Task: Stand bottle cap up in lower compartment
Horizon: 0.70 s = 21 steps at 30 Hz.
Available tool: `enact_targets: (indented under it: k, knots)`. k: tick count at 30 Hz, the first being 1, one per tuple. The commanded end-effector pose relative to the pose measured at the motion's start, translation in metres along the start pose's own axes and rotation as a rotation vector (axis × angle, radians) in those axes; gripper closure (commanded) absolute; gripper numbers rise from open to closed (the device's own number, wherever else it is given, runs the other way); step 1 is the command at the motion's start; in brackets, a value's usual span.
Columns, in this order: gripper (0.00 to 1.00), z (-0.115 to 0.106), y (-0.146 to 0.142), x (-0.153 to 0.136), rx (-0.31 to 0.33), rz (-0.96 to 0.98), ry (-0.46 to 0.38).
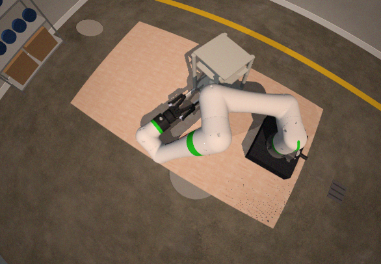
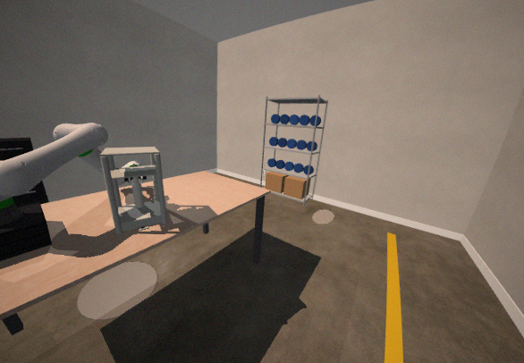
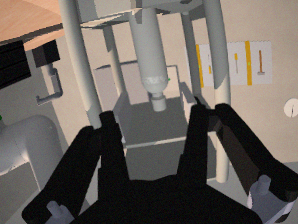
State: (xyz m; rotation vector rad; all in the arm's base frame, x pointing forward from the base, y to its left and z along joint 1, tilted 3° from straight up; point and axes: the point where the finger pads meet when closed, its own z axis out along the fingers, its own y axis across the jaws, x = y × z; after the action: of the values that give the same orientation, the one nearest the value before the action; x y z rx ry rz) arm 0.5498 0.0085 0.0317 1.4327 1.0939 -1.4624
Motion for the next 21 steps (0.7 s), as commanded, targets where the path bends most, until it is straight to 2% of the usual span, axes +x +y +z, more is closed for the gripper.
enact_targets:
  k: [1,21]
  knots:
    - [0.61,0.0,0.0,-0.004,0.0,0.0,0.0]
    - [0.61,0.0,0.0,-0.05,0.0,0.0,0.0]
